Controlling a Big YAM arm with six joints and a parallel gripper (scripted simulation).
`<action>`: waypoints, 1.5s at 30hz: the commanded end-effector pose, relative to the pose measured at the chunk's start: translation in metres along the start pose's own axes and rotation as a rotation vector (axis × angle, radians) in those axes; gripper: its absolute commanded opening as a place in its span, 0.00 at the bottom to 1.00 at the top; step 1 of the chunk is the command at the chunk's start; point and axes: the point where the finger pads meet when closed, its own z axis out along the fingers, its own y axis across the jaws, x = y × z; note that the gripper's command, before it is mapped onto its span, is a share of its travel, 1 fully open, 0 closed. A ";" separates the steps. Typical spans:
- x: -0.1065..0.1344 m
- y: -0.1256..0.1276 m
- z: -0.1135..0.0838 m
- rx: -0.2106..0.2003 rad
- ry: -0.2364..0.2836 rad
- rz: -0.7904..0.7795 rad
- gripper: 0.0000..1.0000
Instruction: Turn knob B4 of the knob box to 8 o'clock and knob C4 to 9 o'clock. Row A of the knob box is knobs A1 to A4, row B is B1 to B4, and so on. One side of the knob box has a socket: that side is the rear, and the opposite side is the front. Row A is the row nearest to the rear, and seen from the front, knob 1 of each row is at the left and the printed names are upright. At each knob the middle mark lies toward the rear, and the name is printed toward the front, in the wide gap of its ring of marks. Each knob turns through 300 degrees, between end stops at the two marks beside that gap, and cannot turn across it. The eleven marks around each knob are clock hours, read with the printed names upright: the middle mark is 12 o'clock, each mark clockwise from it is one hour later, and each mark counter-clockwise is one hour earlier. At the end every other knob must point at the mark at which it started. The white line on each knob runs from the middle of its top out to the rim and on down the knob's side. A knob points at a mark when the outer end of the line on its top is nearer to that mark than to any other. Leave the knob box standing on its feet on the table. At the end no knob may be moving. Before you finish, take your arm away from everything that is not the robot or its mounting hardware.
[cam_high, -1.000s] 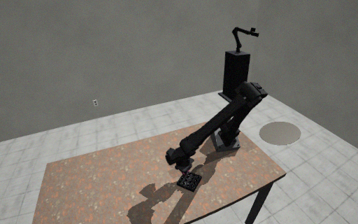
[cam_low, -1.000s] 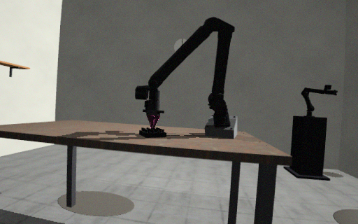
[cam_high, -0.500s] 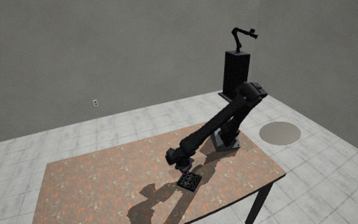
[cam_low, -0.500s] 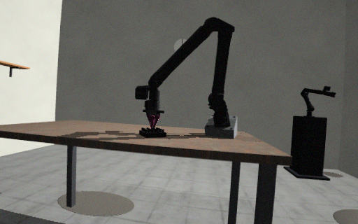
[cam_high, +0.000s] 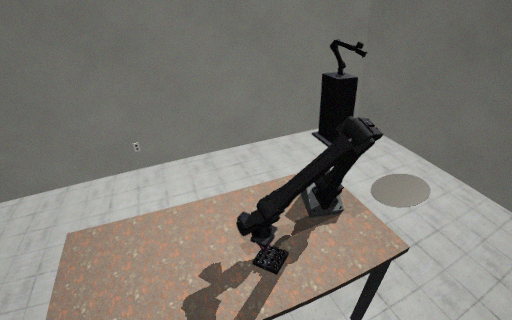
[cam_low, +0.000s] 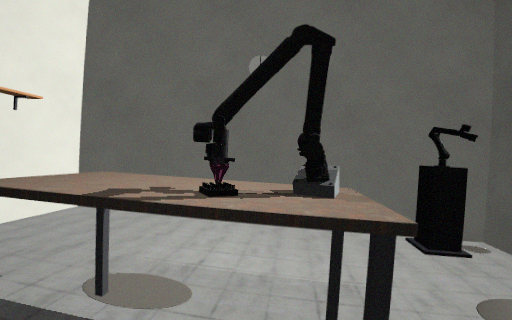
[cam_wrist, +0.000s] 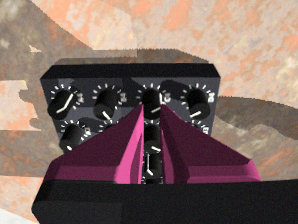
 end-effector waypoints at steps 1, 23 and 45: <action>0.001 -0.002 0.006 0.010 0.005 -0.045 0.08; 0.002 -0.002 0.006 0.006 0.008 -0.377 0.08; 0.002 0.000 0.006 0.001 0.010 -0.885 0.08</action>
